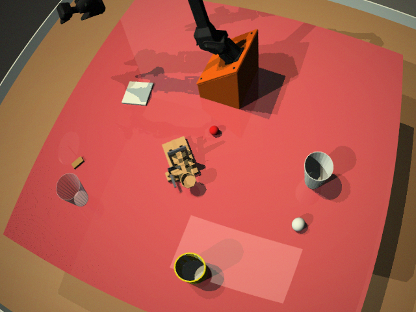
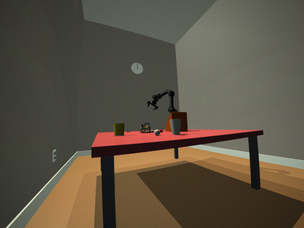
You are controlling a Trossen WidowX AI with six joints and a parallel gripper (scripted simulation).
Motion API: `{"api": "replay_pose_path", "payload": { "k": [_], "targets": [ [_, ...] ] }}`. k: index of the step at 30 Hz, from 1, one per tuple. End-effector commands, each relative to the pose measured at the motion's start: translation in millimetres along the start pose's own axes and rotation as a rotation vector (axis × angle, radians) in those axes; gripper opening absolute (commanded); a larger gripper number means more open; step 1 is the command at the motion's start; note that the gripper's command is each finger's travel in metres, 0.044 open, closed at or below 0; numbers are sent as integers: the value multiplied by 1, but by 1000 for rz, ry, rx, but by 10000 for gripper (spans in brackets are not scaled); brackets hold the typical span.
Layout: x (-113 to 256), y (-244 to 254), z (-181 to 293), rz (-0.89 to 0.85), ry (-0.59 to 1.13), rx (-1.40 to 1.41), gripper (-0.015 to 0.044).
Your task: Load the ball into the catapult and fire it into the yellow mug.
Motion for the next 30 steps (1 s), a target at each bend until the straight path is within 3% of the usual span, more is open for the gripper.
{"api": "replay_pose_path", "payload": {
  "k": [1, 30],
  "targets": [
    [-17, 2, 24, 10, 82, 48, 440],
    [-60, 28, 181, -29, 516, 528, 440]
  ]
}}
Point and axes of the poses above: the point midway between the two fingers, 35 mm back from their tips, its own x axis back along the fingers, its own y axis across the jaws, z = x × y, the point moved 6 cm from there along x, back along the fingers, and after that the axes turned 4 degrees about x, right-handed, at the moved point
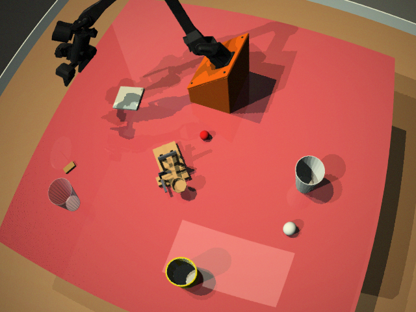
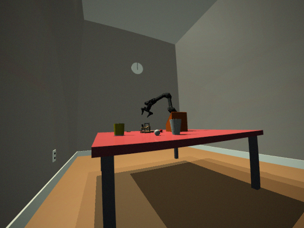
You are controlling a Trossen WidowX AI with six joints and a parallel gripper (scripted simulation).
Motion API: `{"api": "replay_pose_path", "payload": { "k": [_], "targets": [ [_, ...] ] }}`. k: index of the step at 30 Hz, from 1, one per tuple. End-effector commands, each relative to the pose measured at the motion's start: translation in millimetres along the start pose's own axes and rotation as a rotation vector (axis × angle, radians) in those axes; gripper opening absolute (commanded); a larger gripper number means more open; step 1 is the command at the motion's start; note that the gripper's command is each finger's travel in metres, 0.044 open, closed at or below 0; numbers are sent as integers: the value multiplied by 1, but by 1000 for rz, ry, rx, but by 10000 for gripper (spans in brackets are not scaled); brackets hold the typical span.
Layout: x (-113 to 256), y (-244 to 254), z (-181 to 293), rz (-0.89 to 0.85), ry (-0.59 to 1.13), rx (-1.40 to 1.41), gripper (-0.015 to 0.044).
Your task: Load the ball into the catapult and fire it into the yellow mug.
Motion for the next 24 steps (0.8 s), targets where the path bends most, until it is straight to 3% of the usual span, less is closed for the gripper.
{"api": "replay_pose_path", "payload": {
  "k": [1, 24],
  "targets": [
    [-12, 15, 20, -4, 68, 102, 440],
    [-38, 81, 123, -88, 329, 646, 440]
  ]
}}
Point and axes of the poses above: the point midway between the two fingers, 35 mm back from their tips, its own x axis back along the fingers, its own y axis across the jaws, z = x × y, the point moved 6 cm from there along x, back along the fingers, and after that the axes turned 4 degrees about x, right-handed, at the moved point
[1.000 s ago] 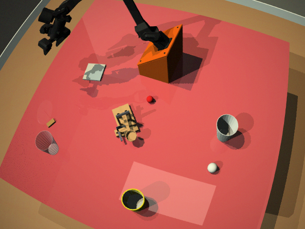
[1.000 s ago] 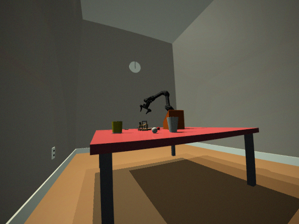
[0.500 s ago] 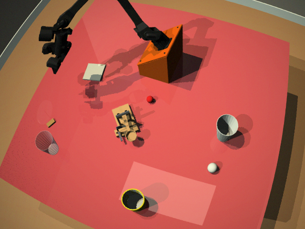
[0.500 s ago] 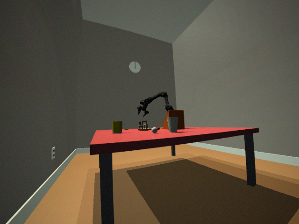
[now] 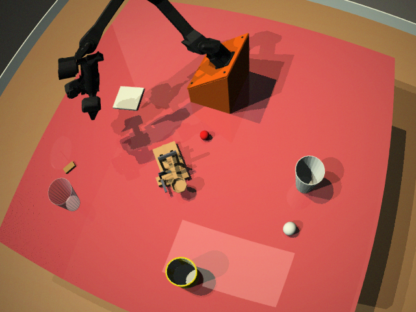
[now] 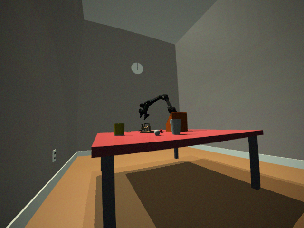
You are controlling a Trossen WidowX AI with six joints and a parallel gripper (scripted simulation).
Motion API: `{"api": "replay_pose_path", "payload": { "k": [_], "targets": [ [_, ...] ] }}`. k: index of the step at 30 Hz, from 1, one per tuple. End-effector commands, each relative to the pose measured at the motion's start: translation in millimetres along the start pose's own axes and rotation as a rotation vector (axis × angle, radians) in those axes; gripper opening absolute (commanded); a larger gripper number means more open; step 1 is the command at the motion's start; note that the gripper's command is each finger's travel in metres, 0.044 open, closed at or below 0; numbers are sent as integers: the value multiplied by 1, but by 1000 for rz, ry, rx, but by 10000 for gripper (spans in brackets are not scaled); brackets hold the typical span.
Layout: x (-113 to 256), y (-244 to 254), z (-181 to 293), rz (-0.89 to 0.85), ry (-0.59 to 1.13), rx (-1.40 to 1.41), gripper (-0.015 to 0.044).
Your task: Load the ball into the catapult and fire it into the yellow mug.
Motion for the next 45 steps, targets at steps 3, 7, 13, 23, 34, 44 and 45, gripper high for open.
{"api": "replay_pose_path", "payload": {
  "k": [3, 7, 13, 23, 34, 44, 45],
  "targets": [
    [-14, 32, 19, -14, 80, 195, 440],
    [-21, 51, 31, -24, 121, 314, 440],
    [-28, 77, 51, -37, 178, 496, 440],
    [-35, 116, 85, -57, 259, 802, 440],
    [-36, 150, 122, -72, 327, 1128, 440],
    [-33, 175, 157, -77, 381, 1452, 440],
    [-33, 177, 161, -77, 386, 1485, 440]
  ]
}}
Point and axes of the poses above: the point midway between the two fingers, 35 mm back from their tips, its own x axis back along the fingers, its own y axis across the jaws, z = x × y, the point moved 6 cm from there along x, back along the fingers, and after that the axes turned 4 degrees about x, right-handed, at the moved point
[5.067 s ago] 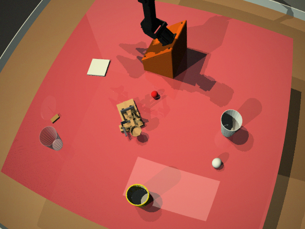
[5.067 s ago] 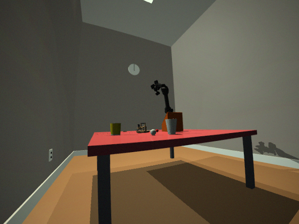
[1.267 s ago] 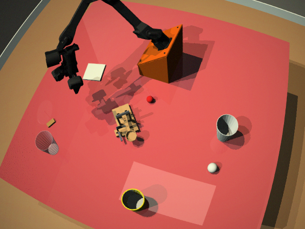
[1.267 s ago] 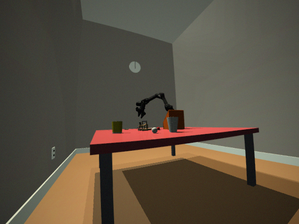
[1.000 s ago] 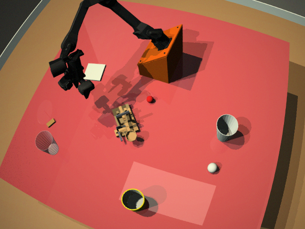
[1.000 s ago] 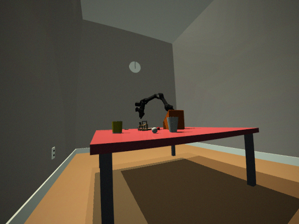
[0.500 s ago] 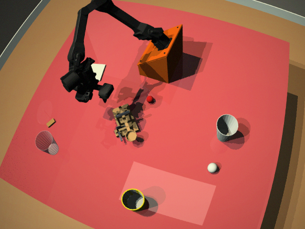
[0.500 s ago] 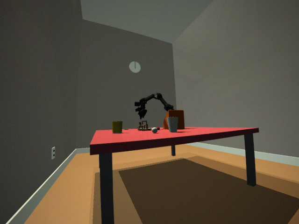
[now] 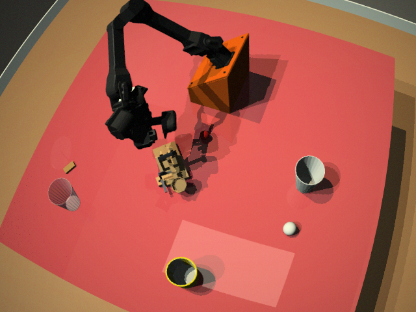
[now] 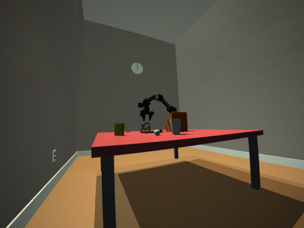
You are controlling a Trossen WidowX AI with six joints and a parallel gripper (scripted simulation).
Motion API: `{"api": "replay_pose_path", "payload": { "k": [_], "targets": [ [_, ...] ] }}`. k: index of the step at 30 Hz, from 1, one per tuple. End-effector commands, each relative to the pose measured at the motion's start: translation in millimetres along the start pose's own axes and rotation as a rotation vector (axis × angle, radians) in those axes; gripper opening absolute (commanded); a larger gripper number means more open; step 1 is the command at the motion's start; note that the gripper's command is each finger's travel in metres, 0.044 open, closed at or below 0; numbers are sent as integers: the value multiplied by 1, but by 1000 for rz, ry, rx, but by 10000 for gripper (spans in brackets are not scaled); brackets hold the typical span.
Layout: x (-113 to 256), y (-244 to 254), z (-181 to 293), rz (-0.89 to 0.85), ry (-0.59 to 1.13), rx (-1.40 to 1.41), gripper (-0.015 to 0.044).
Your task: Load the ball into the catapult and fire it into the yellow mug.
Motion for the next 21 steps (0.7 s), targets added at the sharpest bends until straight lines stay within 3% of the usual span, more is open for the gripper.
{"api": "replay_pose_path", "payload": {
  "k": [1, 13, 18, 21],
  "targets": [
    [-2, 19, -7, 7, 37, 157, 440],
    [-3, 36, -12, 16, 70, 301, 440],
    [-48, 34, -9, 18, 71, 301, 440],
    [-50, 34, -8, 18, 71, 302, 440]
  ]
}}
Point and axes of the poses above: the point midway between the two fingers, 35 mm back from their tips, its own x axis back along the fingers, its own y axis across the jaws, z = x × y, the point moved 6 cm from there along x, back along the fingers, and after that the axes turned 4 degrees about x, right-handed, at the moved point
